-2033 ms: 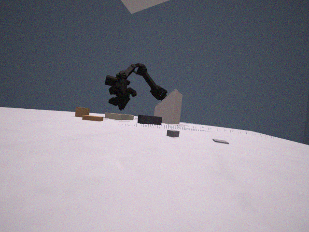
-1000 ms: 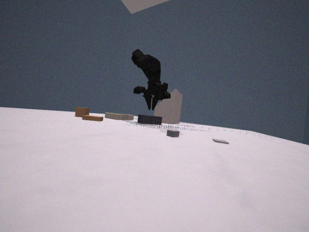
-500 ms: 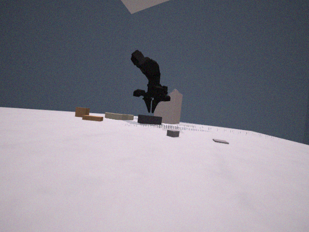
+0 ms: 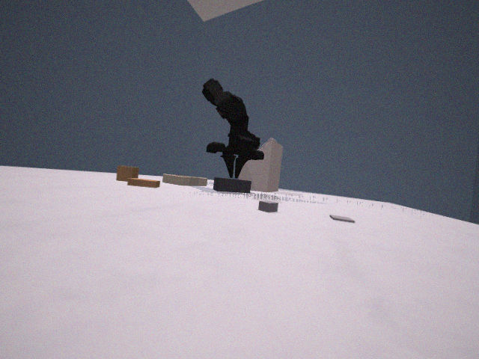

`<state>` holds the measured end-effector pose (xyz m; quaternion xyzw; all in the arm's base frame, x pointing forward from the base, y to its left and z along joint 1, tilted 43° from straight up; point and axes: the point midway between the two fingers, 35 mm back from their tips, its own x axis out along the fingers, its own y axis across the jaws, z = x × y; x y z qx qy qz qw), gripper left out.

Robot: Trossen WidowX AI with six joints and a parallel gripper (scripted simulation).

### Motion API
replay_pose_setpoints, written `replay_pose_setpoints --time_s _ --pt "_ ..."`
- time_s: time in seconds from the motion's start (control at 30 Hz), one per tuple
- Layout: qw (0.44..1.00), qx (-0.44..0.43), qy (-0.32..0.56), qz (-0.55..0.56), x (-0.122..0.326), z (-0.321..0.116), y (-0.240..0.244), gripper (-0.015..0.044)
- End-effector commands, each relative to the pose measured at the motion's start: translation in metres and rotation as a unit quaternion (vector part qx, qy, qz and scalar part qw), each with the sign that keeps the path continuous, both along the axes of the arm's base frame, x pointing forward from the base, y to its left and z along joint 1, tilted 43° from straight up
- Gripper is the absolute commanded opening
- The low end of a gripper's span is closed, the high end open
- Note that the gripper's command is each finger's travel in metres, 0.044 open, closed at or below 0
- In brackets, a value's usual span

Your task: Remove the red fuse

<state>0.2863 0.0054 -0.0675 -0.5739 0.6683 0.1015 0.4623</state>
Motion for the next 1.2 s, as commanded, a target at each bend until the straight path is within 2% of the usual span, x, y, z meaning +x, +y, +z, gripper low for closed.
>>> replay_pose_setpoints --time_s 0.0,0.7,1.07,1.17 --pt "1.0 -0.003 0.0 0.003 0.0006 0.0002 -0.0007 0.0073" --pt "1.0 -0.003 0.0 0.003 0.0015 -0.007 -0.0077 0.0073" --pt "1.0 0.0 0.0 0.0 0.0008 -0.0069 -0.0066 0.0" --pt "1.0 0.0 0.0 0.0 0.0008 -0.0069 -0.0066 0.0"
